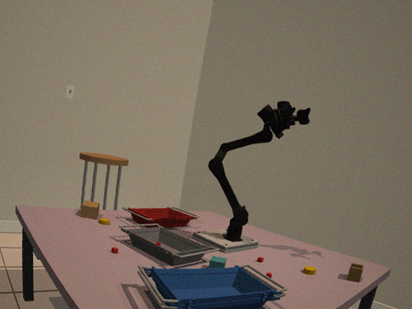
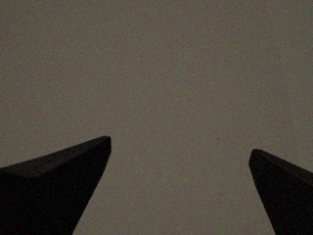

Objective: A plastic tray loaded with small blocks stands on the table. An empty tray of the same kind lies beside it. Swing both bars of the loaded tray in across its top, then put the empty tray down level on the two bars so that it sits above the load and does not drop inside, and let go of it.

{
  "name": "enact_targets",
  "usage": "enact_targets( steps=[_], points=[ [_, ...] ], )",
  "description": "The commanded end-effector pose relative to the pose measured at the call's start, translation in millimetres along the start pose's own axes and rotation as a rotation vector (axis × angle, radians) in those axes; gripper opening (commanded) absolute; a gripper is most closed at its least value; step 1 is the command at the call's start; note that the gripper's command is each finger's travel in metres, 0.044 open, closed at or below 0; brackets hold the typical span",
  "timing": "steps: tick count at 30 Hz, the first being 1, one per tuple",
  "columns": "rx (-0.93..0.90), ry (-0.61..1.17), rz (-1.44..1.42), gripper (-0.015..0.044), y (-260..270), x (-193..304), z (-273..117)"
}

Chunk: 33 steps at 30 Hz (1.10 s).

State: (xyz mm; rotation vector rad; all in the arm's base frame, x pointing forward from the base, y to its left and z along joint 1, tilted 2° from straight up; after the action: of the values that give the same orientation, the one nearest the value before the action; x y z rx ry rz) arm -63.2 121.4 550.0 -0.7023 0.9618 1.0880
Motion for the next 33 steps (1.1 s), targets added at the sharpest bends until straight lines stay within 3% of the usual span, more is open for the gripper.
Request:
enact_targets(
  steps=[1, 12, 23, 33],
  points=[
    [0.0, 0.0, 0.0, 0.0374, 0, 0, 0],
    [0.013, 0.013, -0.059, 0.0085, 7, 10, 12],
    [0.065, 0.223, -0.332, 0.008, 18, 89, 87],
    [0.193, 0.545, -0.433, 0.008, -40, 178, 140]
  ],
)
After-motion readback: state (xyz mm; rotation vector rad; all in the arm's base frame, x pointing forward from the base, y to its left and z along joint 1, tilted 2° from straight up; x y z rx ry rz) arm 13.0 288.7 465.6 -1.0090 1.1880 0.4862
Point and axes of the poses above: the point midway between the two fingers, 35 mm back from their tips, its own z axis out along the fingers, its own y axis across the jaws, x = y × z, the point moved 10 cm from there along -z, back along the fingers, and after that the axes turned 13 degrees about -z, right-handed, at the moved point
